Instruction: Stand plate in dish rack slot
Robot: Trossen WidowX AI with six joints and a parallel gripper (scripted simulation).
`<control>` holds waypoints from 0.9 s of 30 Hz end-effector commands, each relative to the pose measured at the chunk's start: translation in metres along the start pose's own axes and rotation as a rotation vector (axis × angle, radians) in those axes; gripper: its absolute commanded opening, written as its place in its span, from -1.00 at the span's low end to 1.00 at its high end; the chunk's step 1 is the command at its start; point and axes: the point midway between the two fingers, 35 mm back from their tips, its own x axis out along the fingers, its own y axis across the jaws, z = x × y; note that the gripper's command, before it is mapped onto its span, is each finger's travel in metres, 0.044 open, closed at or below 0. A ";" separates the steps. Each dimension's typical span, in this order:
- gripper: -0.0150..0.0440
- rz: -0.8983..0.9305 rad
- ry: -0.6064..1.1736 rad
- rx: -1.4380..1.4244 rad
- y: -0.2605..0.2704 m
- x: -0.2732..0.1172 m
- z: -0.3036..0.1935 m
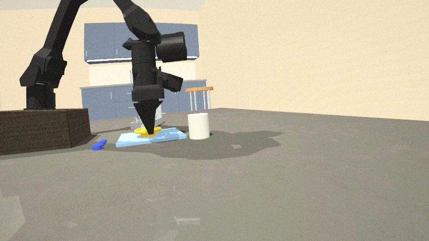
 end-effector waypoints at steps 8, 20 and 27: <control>0.74 0.001 0.011 0.004 0.001 0.008 -0.004; 0.54 0.001 0.011 0.004 0.001 0.008 -0.004; 0.05 0.000 0.010 0.004 -0.001 -0.006 0.000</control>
